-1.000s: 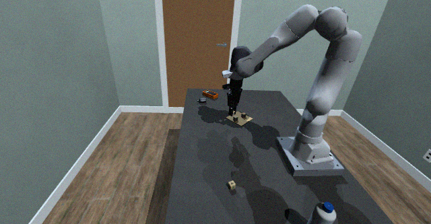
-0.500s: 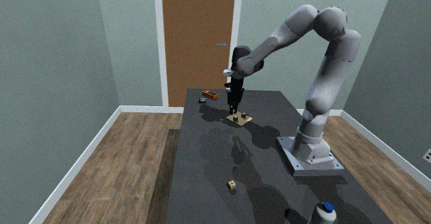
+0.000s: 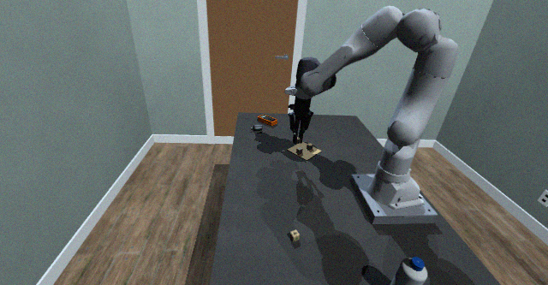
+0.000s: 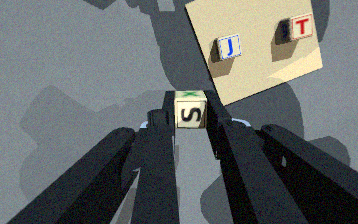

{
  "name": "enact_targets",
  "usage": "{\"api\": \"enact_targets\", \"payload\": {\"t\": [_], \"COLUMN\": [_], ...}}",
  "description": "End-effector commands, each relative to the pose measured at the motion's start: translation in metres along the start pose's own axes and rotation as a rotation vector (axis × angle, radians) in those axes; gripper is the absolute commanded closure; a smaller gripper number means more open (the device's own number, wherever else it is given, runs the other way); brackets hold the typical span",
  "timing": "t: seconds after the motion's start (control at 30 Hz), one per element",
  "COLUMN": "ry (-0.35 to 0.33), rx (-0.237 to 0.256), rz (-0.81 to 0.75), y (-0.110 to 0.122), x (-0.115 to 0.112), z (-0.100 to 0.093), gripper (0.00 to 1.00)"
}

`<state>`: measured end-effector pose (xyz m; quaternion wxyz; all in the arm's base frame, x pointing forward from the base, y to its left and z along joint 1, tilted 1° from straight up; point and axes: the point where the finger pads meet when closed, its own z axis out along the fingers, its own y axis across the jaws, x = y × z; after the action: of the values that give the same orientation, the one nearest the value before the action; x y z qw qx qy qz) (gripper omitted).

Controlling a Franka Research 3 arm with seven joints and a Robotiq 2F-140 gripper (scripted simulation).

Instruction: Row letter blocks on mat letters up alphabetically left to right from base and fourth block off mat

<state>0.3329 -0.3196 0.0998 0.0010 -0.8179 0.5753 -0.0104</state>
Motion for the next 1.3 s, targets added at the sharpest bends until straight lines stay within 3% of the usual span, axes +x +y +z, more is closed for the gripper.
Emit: {"api": "enact_targets", "payload": {"t": [0.0,1.27], "ry": [-0.001,0.002], "rx": [-0.01,-0.01], "rz": [0.137,0.659], "y": [0.003,0.04], "x": [0.001,0.028], "z": [0.001,0.0], "gripper": [0.78,0.78]}}
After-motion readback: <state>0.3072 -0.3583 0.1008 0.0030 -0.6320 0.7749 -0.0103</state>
